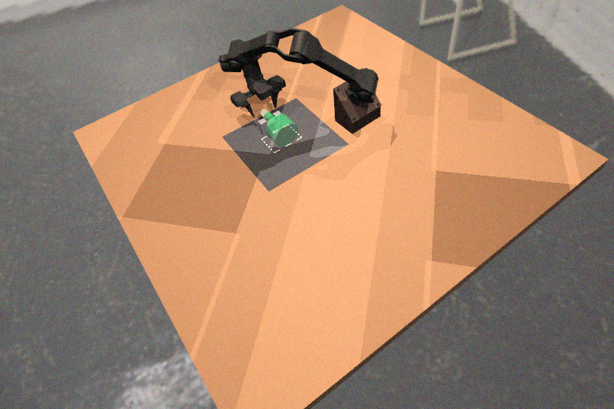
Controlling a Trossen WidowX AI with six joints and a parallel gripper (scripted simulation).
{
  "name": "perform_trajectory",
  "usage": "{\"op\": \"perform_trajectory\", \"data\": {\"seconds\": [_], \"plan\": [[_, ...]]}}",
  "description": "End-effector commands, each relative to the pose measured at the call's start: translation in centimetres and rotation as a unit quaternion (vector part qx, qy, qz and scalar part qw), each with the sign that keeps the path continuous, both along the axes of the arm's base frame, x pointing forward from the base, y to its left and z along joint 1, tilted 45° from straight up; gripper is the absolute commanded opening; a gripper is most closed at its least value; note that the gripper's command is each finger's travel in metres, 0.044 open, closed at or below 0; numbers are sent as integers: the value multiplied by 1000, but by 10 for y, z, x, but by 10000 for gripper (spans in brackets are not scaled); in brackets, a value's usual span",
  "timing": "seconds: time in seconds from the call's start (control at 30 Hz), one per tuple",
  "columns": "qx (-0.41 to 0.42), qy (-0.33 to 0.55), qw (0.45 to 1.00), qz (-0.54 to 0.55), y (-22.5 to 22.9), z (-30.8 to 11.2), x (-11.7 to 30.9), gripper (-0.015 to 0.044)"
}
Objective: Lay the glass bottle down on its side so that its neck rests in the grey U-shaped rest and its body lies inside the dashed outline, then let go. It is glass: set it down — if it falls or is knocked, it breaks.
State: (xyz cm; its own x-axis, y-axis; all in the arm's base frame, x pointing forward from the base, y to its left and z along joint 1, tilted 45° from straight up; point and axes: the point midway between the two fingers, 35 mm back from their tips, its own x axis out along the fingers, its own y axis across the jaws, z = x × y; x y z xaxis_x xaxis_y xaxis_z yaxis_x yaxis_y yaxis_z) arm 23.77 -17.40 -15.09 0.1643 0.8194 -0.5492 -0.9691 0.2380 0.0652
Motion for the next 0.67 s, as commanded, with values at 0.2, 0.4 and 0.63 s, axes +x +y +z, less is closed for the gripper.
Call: {"op": "perform_trajectory", "data": {"seconds": [0.2,0.4,0.63], "plan": [[-115,-3,993,33,-35,48,-5,440],[-115,-3,993,33,-42,55,-7,440],[-115,-3,993,33,-42,55,-7,440]]}}
